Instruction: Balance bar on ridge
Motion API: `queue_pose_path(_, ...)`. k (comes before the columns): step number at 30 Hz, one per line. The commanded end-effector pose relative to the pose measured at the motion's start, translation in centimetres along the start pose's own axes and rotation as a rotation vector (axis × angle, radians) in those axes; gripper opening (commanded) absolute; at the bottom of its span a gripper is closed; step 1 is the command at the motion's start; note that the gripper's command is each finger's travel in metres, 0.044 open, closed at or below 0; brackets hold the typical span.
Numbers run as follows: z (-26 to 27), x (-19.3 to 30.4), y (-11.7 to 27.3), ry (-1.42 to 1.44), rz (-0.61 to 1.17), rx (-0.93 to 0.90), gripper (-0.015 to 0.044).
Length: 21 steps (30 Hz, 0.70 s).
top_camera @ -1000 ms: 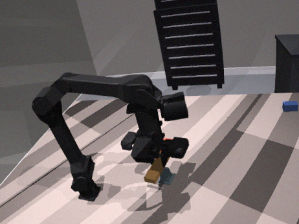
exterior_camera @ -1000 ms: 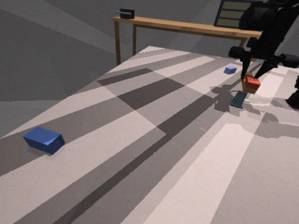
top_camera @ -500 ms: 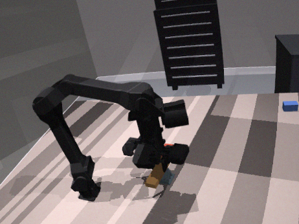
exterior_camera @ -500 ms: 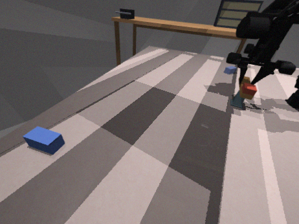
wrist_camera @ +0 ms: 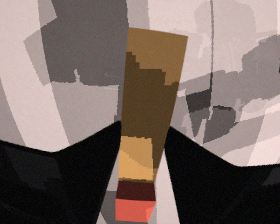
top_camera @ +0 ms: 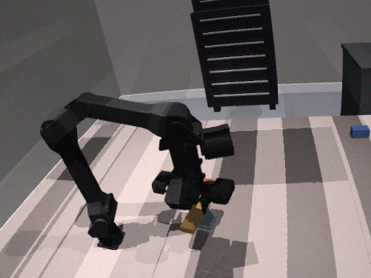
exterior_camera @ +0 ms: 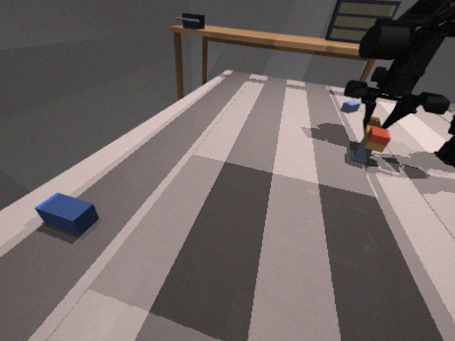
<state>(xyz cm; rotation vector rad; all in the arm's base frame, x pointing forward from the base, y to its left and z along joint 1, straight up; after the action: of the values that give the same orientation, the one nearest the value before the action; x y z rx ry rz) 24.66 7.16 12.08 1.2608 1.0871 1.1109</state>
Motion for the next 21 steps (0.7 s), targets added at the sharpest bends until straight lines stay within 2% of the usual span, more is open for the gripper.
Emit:
queue_pose_path(1, 0.01, 0.1, -0.04, -0.003, 0.007, 0.001, 0.0)
queue_pose_path(21, 0.01, 0.11, -0.21, -0.003, 0.007, 0.001, 0.0)
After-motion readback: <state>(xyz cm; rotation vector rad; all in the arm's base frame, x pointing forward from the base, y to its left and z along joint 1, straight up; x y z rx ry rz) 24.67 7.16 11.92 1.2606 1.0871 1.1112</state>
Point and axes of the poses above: the point midway between the two fingers, 35 mm back from their tips, its own y axis back along the fingers, its own z axis across the jaws, x = y × z, the point moved 1 cm from there along y, back along the fingers, and after that the axes turned 1 degree about y, right-handed, at the moved point
